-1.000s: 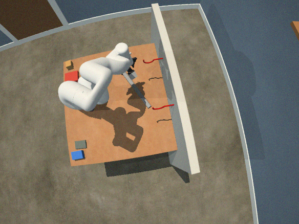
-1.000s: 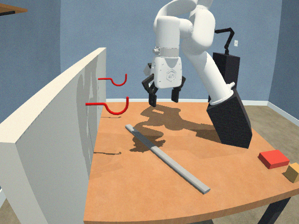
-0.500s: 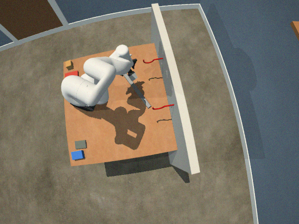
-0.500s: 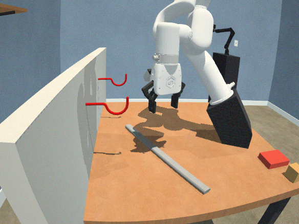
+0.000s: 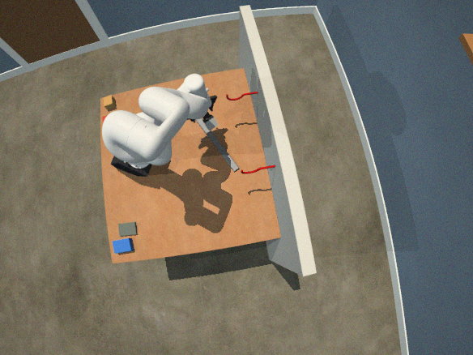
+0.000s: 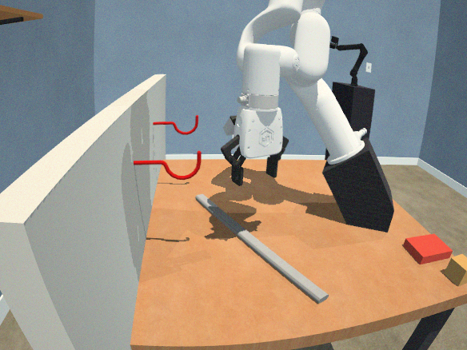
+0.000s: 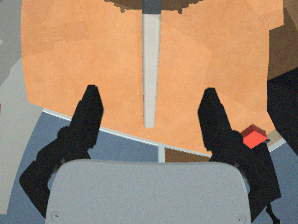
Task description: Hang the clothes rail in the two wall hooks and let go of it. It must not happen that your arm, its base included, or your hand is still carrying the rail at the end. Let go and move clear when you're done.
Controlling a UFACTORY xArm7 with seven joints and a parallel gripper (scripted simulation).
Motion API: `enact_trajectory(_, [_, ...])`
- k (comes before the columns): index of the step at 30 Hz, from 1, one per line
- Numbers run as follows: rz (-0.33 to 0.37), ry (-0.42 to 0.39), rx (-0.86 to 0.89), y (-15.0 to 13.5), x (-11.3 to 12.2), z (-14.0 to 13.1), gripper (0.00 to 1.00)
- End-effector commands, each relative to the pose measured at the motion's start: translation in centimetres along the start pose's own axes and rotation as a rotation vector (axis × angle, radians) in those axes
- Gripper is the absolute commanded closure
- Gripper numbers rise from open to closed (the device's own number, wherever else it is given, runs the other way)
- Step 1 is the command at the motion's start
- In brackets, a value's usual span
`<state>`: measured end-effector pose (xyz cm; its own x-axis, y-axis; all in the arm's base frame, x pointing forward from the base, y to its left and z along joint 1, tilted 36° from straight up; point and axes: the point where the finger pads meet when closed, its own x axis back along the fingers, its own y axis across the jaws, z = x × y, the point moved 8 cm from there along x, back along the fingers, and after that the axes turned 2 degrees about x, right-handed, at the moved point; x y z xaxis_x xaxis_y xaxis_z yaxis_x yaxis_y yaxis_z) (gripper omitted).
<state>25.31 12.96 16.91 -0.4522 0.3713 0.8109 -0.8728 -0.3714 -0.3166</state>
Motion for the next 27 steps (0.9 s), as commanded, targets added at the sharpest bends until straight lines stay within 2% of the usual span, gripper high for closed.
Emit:
enact_trajectory(1, [0.004,0.0,0.0,-0.1,0.0,-0.1,0.0])
enact_trajectory(7, [0.004,0.0,0.0,-0.1,0.0,-0.1,0.0])
enact_trajectory(27, [0.004,0.0,0.0,-0.1,-3.0,-0.1,0.0])
